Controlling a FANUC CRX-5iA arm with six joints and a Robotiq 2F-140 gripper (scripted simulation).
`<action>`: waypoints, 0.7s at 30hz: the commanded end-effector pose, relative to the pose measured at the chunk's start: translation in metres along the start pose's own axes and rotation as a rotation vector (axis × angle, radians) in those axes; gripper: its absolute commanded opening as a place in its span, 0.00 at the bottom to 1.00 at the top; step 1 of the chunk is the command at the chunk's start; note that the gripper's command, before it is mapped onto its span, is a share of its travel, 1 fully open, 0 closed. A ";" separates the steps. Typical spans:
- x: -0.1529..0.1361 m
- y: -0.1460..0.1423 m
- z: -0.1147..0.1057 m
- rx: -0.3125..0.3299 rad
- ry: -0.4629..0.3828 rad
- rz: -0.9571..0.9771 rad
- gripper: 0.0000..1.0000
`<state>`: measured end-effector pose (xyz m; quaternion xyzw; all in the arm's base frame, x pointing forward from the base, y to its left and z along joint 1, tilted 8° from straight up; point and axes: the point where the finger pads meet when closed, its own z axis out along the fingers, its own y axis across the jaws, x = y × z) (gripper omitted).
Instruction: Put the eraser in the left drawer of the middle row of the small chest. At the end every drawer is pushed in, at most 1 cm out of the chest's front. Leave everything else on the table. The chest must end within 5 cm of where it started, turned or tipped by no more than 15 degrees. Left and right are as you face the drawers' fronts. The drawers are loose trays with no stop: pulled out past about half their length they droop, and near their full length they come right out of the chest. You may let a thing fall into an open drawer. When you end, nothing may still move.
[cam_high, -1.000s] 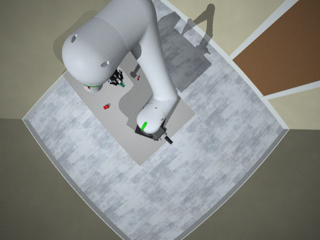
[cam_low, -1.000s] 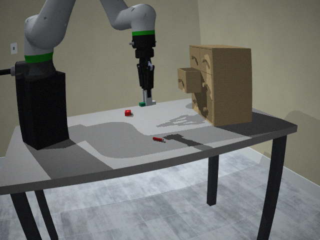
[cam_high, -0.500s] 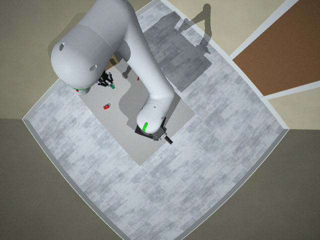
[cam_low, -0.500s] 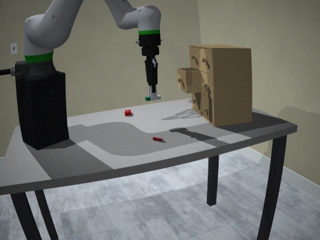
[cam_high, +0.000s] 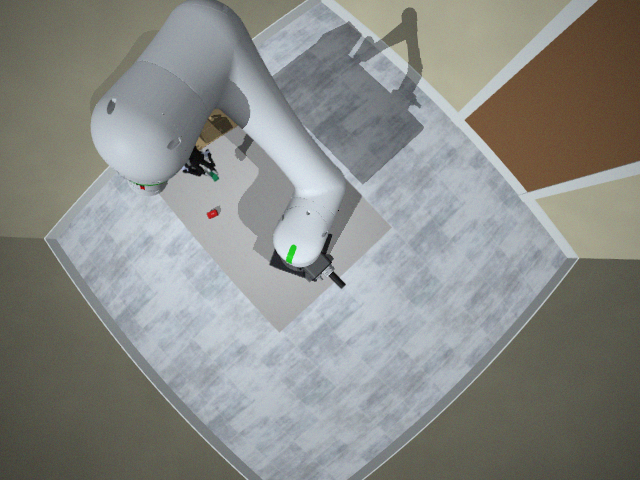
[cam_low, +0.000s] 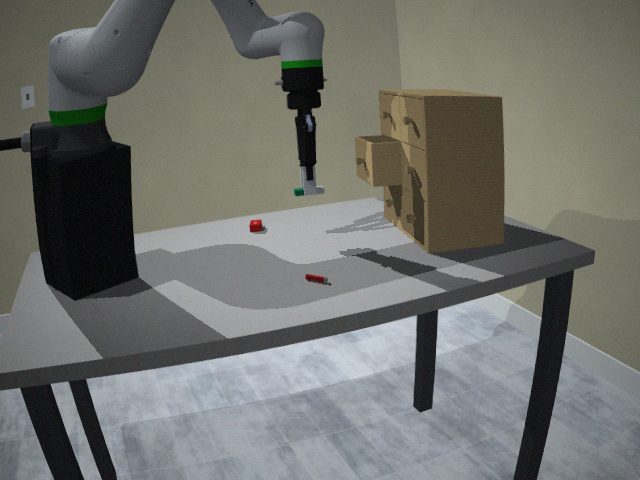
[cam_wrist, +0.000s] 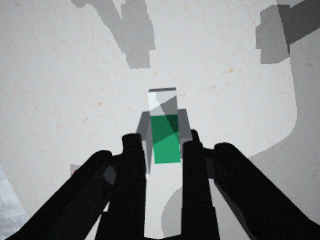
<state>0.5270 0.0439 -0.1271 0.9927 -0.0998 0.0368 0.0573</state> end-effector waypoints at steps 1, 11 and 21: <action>0.000 0.000 -0.004 0.000 0.000 0.000 0.11; 0.000 0.000 -0.025 0.000 0.000 0.000 0.11; 0.000 0.000 -0.060 0.000 0.000 0.000 0.11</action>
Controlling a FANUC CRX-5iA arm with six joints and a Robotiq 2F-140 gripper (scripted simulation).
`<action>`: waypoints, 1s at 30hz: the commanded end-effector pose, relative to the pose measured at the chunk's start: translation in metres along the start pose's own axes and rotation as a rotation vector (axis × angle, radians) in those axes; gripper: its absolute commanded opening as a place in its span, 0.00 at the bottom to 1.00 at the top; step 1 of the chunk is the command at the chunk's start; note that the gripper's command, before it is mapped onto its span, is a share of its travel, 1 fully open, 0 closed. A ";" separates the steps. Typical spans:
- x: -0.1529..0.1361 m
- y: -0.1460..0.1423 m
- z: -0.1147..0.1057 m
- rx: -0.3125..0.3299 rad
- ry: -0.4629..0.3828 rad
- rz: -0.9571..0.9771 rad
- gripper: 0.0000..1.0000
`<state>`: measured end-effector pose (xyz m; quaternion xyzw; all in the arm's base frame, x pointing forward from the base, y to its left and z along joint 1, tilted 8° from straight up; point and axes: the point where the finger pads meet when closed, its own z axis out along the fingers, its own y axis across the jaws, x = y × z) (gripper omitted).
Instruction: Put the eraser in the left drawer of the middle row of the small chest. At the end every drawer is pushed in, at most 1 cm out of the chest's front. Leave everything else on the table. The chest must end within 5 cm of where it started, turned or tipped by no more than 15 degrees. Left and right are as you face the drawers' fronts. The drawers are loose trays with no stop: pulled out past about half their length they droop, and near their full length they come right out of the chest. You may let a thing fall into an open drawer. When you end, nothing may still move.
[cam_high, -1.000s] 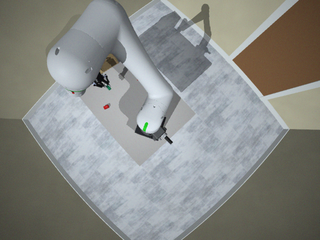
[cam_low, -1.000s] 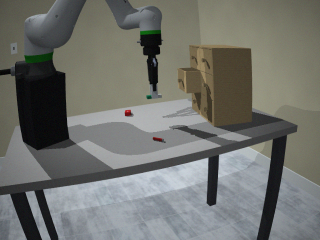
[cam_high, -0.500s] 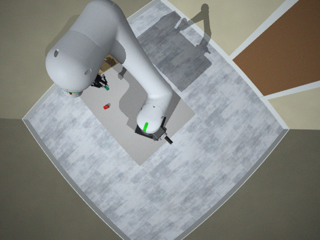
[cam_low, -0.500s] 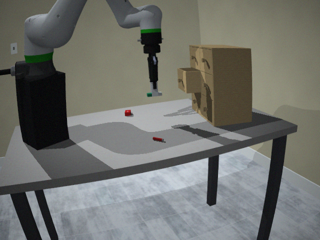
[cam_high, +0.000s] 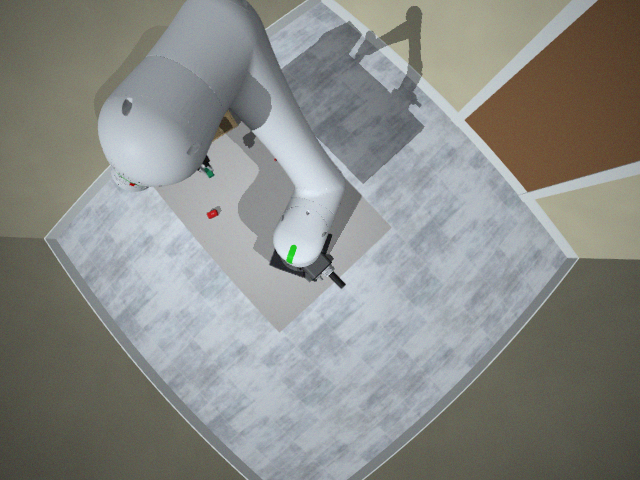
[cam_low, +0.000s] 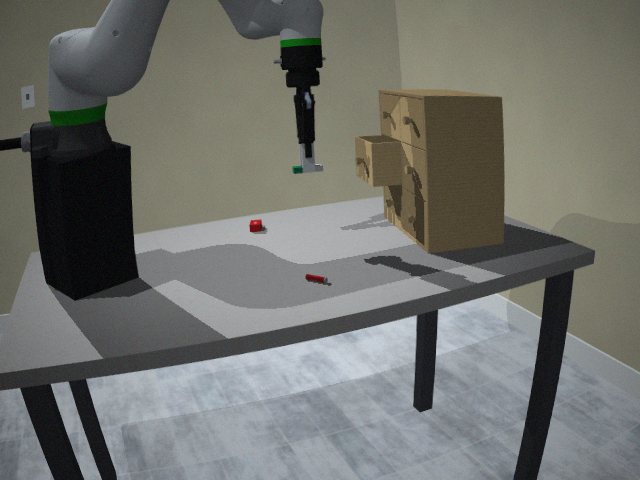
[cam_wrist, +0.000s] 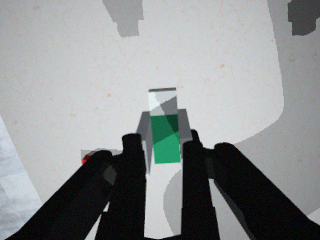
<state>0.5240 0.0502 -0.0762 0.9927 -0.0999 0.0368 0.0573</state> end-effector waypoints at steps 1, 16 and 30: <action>0.000 0.000 -0.014 0.000 0.000 0.000 0.11; 0.000 0.000 -0.077 0.000 0.000 0.000 0.11; 0.000 0.000 -0.098 0.000 0.000 0.000 0.11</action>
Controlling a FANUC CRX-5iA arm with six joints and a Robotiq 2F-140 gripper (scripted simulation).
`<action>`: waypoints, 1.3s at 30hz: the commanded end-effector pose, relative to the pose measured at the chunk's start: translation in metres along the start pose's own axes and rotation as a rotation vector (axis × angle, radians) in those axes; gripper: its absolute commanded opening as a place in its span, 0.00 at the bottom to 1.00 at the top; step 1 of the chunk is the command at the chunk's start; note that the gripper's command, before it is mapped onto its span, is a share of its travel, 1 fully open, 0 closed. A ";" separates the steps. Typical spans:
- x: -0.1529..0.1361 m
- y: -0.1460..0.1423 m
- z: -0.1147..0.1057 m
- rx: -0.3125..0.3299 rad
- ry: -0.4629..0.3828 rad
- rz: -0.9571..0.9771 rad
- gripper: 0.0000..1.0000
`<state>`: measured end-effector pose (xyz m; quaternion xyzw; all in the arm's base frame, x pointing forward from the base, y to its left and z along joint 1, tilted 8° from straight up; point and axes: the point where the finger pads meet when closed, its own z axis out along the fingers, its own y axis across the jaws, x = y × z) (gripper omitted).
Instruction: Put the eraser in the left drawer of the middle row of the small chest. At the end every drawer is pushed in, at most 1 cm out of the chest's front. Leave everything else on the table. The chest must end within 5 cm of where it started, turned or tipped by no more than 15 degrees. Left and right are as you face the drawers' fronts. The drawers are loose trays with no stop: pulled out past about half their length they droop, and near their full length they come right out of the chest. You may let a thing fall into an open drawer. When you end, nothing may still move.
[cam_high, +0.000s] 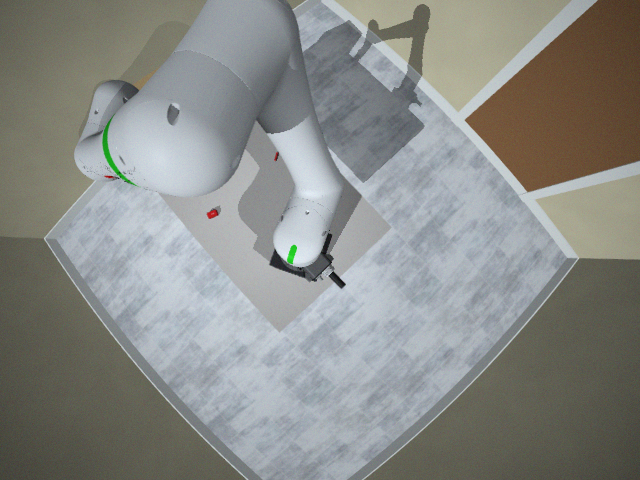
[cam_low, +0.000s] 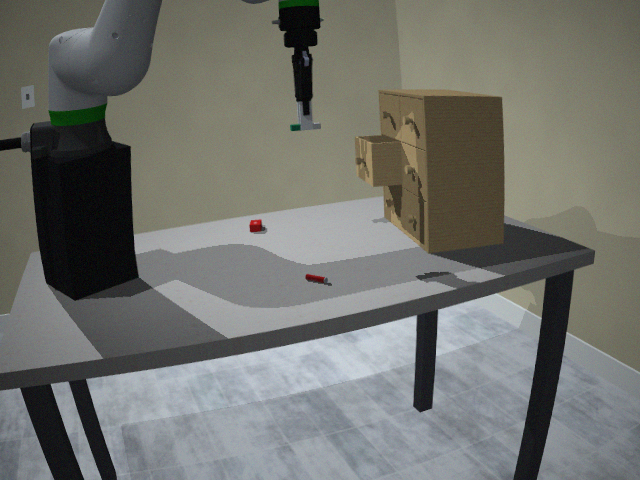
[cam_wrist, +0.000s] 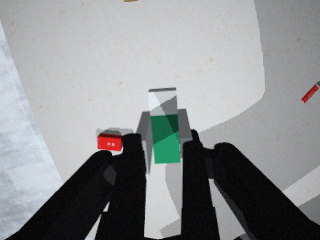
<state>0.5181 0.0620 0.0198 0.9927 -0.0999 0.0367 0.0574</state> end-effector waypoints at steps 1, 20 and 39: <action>0.000 0.000 -0.001 0.000 0.000 0.000 0.11; 0.000 0.000 -0.001 0.000 0.034 0.000 0.11; -0.005 0.000 0.002 0.000 0.242 0.000 0.11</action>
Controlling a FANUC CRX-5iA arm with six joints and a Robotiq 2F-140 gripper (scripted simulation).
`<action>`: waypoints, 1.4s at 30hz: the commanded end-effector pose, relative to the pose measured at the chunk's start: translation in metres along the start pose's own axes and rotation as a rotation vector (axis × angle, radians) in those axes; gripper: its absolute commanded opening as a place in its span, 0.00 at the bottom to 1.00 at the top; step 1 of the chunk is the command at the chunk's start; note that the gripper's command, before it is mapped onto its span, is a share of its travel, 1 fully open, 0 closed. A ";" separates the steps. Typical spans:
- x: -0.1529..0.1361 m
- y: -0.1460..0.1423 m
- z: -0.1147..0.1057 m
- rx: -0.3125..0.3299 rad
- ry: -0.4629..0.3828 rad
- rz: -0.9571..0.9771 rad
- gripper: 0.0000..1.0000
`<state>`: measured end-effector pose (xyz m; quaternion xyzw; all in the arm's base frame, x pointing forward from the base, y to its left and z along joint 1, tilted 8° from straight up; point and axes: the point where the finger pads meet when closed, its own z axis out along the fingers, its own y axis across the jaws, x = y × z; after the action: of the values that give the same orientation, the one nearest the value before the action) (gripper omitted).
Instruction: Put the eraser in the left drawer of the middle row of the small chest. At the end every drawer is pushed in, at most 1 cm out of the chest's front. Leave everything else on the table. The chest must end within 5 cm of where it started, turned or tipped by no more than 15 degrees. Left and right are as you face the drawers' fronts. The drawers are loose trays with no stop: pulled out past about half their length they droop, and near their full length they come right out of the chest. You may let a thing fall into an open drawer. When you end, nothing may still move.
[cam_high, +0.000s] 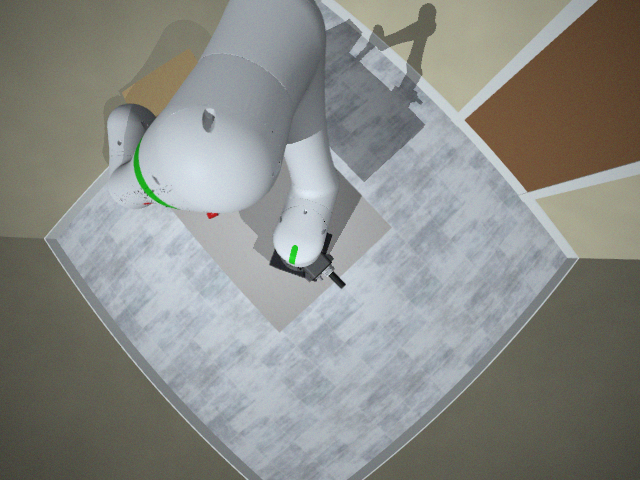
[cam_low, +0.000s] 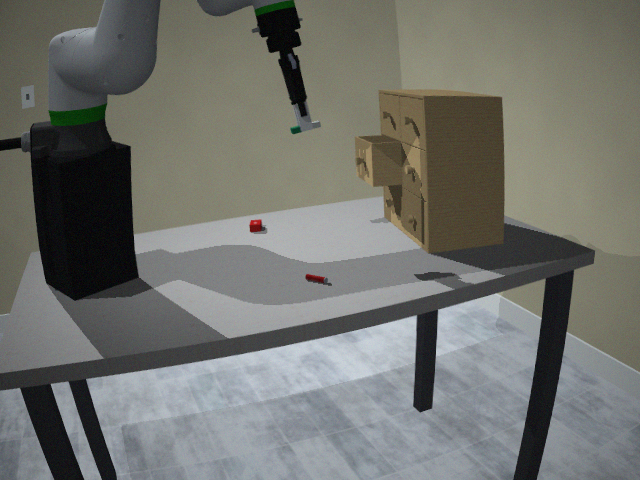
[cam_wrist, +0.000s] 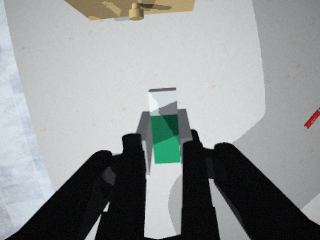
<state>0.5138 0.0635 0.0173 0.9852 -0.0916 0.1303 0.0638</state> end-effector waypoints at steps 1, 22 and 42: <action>0.000 0.001 0.001 -0.007 0.070 0.004 0.11; -0.005 0.001 0.003 -0.008 0.330 0.004 0.11; -0.011 0.001 0.006 -0.008 0.541 0.002 0.11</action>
<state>0.5036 0.0664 0.0094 0.9372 -0.0775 0.3269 0.0935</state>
